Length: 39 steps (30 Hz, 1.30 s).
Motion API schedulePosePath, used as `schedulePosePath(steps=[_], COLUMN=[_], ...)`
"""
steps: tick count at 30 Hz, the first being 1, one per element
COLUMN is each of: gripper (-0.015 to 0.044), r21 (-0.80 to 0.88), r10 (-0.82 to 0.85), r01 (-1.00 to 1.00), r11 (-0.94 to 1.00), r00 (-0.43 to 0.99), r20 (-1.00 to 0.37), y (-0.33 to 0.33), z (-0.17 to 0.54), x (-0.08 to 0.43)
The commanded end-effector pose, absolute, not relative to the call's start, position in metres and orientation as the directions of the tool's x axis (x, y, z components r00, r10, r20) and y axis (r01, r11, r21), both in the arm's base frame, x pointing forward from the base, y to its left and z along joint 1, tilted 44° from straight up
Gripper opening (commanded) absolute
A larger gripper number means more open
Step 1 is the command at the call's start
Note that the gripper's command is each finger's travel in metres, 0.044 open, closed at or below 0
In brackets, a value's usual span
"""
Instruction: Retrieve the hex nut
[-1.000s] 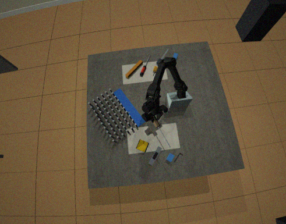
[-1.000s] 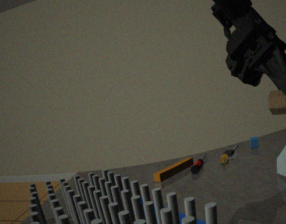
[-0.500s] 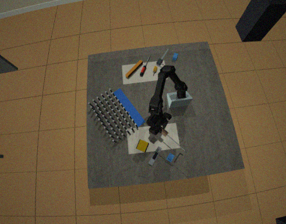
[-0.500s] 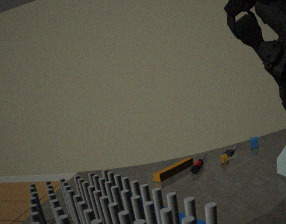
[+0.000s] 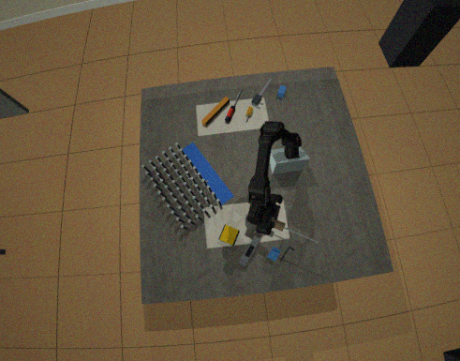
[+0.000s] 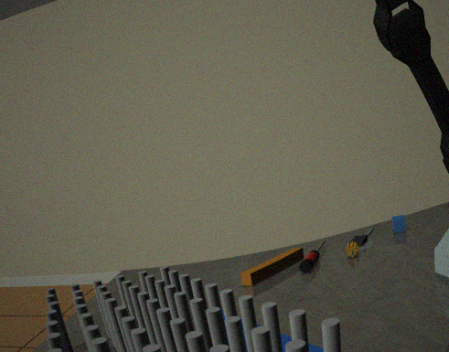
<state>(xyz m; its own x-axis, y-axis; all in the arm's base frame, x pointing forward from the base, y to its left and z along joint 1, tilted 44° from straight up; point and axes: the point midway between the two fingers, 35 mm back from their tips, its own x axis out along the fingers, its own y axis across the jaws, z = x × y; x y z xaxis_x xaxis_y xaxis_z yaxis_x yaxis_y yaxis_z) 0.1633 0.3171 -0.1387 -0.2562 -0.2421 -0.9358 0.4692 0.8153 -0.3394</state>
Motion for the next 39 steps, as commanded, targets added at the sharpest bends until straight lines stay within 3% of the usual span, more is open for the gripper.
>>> schedulePosePath(steps=[1, 39], gripper=[0.0000, 0.0000], r21=[-0.365, -0.384], r10=[-0.256, -0.274], r01=[0.395, 0.338], r11=[0.843, 0.859], r00=[-0.302, -0.330], r20=[-0.918, -0.903], y=[0.324, 0.302], z=[-0.153, -0.201], x=[0.149, 0.145])
